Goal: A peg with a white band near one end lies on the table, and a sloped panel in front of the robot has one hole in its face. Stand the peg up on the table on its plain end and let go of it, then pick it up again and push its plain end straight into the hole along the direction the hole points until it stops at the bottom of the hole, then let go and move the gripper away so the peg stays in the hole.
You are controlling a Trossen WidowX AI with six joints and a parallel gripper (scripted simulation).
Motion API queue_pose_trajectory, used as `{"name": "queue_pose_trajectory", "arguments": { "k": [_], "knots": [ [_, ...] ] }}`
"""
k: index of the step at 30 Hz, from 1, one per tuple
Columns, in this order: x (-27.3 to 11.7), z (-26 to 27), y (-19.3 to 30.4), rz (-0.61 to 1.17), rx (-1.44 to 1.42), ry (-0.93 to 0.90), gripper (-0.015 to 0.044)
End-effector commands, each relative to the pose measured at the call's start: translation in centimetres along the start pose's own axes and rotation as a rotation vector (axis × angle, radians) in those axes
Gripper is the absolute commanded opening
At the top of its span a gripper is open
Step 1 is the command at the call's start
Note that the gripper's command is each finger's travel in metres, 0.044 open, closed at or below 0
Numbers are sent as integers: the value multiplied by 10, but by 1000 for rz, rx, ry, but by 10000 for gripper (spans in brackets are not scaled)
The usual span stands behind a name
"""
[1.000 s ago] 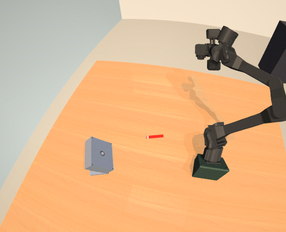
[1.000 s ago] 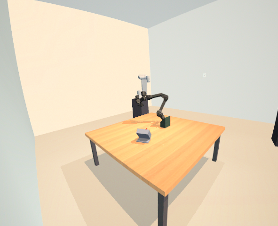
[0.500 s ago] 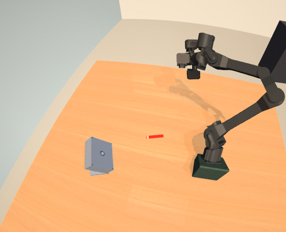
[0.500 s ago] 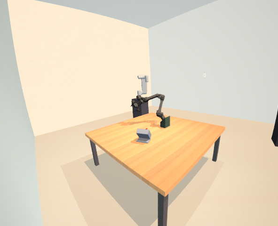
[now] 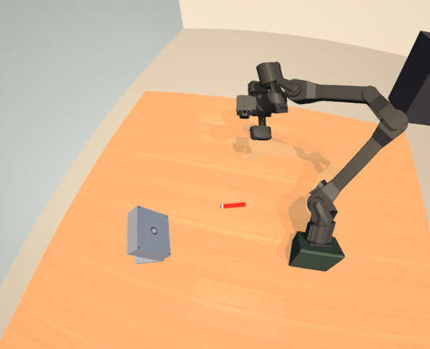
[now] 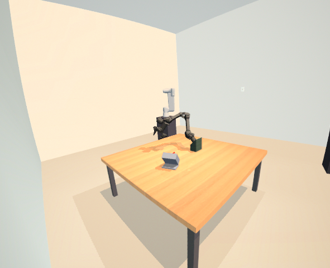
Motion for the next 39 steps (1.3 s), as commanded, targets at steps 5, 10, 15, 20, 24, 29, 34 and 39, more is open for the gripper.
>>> {"name": "queue_pose_trajectory", "arguments": {
  "k": [5, 10, 15, 20, 24, 29, 34, 39],
  "knots": [
    [13, 44, -46, -16, 53, -224, 440],
    [12, 82, -78, 16, 64, -372, 440],
    [3, 126, -107, 89, 50, -494, 440],
    [-13, 169, -127, 211, 31, -560, 440],
    [-25, 195, -135, 307, 16, -562, 440],
    [-26, 197, -135, 312, 15, -562, 440],
    [-20, 201, -134, 312, 16, -563, 440],
    [-13, 205, -133, 311, 16, -563, 440]
  ]
}}
Point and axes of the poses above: the point midway between the two fingers, 35 mm back from their tips, its own x axis out along the fingers, its own z axis across the jaws, y = z × x, the point moved 9 cm from there along -x, back along the fingers, and after that the axes turned 3 degrees about x, right-handed, at the moved point
